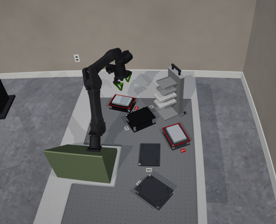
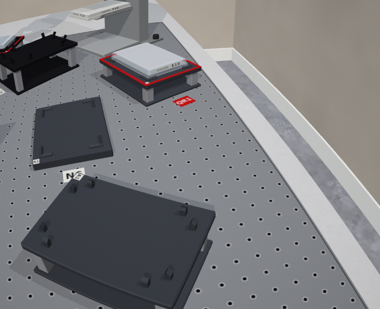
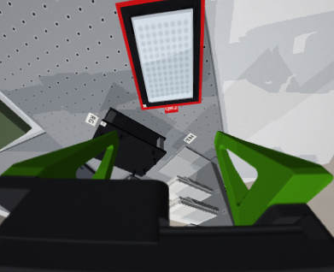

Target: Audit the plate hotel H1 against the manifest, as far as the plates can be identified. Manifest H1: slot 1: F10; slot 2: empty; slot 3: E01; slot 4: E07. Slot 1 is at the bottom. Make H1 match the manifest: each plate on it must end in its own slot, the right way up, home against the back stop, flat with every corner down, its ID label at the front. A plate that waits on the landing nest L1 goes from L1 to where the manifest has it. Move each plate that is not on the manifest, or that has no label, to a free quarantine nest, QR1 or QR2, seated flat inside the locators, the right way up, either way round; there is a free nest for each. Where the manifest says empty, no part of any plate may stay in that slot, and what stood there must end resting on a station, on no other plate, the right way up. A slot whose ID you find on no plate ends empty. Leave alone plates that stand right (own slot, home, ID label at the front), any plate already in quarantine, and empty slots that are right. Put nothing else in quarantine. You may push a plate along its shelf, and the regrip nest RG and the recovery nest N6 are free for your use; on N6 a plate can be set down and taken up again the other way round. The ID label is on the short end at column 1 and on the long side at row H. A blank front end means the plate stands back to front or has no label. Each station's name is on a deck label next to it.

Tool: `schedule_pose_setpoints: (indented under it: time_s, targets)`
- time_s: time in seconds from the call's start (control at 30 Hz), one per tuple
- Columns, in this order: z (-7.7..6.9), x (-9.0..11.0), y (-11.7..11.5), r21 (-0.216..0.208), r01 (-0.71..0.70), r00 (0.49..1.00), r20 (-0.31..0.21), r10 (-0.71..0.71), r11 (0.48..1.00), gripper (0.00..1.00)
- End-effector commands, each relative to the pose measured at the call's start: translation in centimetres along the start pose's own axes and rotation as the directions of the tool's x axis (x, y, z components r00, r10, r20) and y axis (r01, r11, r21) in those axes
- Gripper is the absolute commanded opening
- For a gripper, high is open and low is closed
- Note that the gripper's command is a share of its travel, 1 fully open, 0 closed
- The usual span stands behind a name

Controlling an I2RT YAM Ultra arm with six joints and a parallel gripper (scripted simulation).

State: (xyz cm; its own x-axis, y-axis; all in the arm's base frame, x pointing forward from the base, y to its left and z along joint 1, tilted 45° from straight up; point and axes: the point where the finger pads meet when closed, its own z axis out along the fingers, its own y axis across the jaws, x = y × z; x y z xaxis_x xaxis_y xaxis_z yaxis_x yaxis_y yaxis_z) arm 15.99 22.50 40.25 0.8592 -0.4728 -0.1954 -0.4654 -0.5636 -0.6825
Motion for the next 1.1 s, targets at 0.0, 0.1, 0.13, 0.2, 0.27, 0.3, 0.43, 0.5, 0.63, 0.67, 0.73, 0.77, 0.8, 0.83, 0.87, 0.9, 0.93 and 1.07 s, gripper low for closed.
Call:
schedule_pose_setpoints:
  time_s: [0.0, 0.1, 0.13, 0.2, 0.27, 0.3, 0.43, 0.5, 0.63, 0.67, 0.73, 0.77, 0.8, 0.83, 0.87, 0.9, 0.93, 1.07]
  targets:
    - [-4.9, 1.7, 2.5, 0.126, -0.203, 0.973, 0.136, 0.186, 0.971, 1.00]
    - [-4.8, 2.3, 2.9, 0.135, -0.233, 0.967, 0.139, 0.214, 0.963, 1.00]
    - [-4.8, 2.6, 3.0, 0.137, -0.242, 0.965, 0.138, 0.224, 0.960, 1.00]
    - [-4.8, 3.2, 3.4, 0.141, -0.262, 0.961, 0.135, 0.243, 0.955, 1.00]
    - [-4.8, 3.8, 3.7, 0.143, -0.278, 0.957, 0.131, 0.260, 0.950, 1.00]
    - [-4.8, 4.0, 3.9, 0.143, -0.285, 0.955, 0.128, 0.268, 0.948, 1.00]
    - [-4.7, 5.2, 4.5, 0.142, -0.308, 0.949, 0.118, 0.293, 0.941, 1.00]
    - [-4.7, 5.8, 4.9, 0.141, -0.319, 0.946, 0.113, 0.305, 0.937, 1.00]
    - [-4.7, 6.3, 5.1, 0.141, -0.334, 0.941, 0.108, 0.321, 0.932, 1.00]
    - [-4.5, 6.5, 5.2, 0.140, -0.337, 0.940, 0.106, 0.324, 0.931, 1.00]
    - [-4.4, 6.9, 5.3, 0.139, -0.346, 0.937, 0.103, 0.334, 0.928, 1.00]
    - [-4.3, 7.2, 5.4, 0.139, -0.351, 0.935, 0.101, 0.339, 0.926, 1.00]
    - [-4.2, 7.4, 5.5, 0.138, -0.356, 0.933, 0.099, 0.345, 0.924, 1.00]
    - [-4.2, 7.6, 5.6, 0.138, -0.362, 0.931, 0.097, 0.351, 0.922, 1.00]
    - [-4.1, 7.8, 5.7, 0.137, -0.367, 0.930, 0.095, 0.356, 0.920, 1.00]
    - [-4.0, 8.0, 5.8, 0.137, -0.372, 0.928, 0.093, 0.362, 0.918, 1.00]
    - [-4.0, 8.3, 5.8, 0.136, -0.377, 0.926, 0.092, 0.367, 0.916, 1.00]
    - [-3.7, 9.1, 6.2, 0.135, -0.397, 0.918, 0.084, 0.389, 0.908, 1.00]
